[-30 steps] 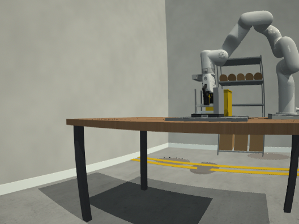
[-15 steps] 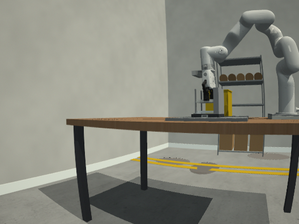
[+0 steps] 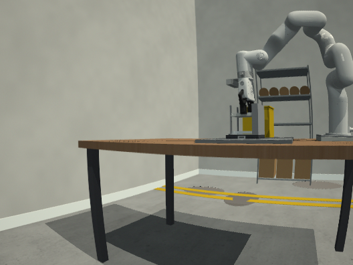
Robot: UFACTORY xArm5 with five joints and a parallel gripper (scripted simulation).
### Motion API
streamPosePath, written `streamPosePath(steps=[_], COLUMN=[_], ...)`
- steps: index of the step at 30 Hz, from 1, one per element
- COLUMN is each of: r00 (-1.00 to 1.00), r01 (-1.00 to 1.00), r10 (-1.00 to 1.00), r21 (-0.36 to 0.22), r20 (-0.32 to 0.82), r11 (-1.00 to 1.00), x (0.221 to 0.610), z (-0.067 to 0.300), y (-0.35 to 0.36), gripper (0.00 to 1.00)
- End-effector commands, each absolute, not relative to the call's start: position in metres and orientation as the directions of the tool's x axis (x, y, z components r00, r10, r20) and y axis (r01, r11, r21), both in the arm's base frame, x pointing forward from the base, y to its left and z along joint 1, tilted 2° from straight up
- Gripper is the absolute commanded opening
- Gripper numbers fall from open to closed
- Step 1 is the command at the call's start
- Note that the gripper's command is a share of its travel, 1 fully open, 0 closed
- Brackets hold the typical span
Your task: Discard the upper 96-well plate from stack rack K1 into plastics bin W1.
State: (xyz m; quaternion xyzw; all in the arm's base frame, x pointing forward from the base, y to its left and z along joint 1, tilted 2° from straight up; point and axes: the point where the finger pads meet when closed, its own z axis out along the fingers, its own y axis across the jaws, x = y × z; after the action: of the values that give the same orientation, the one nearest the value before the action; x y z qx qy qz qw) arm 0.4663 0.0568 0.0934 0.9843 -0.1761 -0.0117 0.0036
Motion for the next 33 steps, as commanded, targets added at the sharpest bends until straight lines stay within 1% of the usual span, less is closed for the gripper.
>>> streamPosePath(steps=[1,33], r00=[0.938,0.938], r01=[-0.347,-0.347], r10=[-0.347,-0.347], r21=[0.009,0.009], r20=[-0.018,-0.018], r11=[-0.938,-0.938], x=[0.468,0.469], z=[0.101,0.148], y=[0.057,0.056], gripper=[0.0,0.0])
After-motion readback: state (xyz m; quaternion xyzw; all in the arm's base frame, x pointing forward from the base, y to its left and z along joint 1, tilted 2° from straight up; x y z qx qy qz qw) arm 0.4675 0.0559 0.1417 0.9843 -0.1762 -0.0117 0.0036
